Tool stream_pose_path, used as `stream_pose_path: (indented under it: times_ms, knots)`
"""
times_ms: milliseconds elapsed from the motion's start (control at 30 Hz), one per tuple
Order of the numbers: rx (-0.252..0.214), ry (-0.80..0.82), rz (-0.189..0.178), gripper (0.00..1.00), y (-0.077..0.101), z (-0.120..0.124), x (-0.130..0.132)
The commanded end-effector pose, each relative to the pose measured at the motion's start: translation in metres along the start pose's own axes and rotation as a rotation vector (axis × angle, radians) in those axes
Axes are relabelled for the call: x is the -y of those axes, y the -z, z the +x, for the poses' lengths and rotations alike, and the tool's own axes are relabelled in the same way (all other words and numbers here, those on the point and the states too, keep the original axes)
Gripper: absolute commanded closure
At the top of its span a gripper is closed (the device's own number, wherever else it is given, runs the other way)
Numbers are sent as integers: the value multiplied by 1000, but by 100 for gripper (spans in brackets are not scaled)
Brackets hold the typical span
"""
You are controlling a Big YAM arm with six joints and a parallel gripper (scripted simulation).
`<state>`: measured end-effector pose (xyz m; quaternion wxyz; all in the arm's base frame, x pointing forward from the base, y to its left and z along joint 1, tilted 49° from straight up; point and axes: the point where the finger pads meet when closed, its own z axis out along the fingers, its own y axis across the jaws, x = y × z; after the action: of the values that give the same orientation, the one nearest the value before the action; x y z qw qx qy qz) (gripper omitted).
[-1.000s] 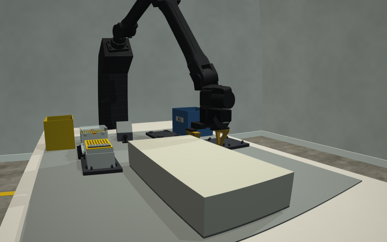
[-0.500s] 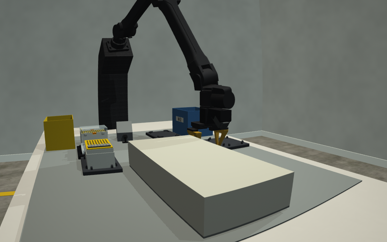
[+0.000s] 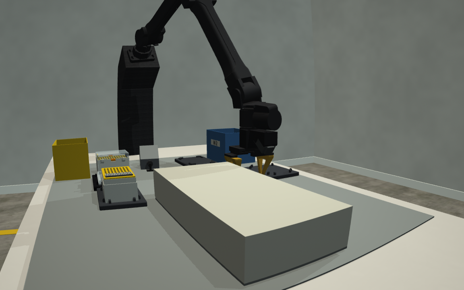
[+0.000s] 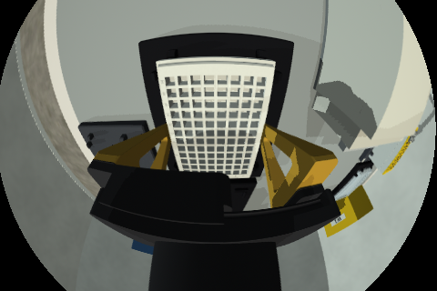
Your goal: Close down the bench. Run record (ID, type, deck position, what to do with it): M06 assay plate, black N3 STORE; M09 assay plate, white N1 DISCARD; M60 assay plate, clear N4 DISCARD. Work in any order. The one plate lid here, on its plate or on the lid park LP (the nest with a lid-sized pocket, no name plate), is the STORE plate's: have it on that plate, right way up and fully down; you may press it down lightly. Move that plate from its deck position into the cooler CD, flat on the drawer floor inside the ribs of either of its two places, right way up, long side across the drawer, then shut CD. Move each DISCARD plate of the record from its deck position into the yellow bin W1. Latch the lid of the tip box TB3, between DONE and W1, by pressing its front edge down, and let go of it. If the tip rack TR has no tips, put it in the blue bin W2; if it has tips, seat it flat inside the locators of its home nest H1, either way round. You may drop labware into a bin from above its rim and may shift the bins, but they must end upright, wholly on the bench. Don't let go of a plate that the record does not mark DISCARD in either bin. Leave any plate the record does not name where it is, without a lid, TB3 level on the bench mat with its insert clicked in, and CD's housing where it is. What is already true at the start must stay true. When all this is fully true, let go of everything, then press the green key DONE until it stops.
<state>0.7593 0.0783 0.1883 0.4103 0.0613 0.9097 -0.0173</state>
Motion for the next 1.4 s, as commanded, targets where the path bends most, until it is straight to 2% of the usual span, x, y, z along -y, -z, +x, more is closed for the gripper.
stream_pose_path:
  times_ms: [0, 567, 633, 667, 800, 967, 1067, 1100, 1200, 1233, 1367]
  knots:
    - [43, 3, -8, 100, 17, -21, 2]
    - [32, 5, -10, 100, 24, -17, -2]
    - [32, 5, -10, 100, 24, -17, -2]
    - [24, 7, -8, 100, 18, -13, -3]
    - [31, 5, -11, 100, 28, -17, -3]
    - [21, 8, -10, 100, 25, -12, -5]
    - [37, -3, -10, 100, 22, -19, -3]
    - [32, 6, -14, 100, 34, -17, -6]
    - [32, 6, -15, 100, 36, -17, -7]
    - [34, 6, -17, 100, 31, -20, -10]
    - [32, 4, -17, 100, 43, -16, -10]
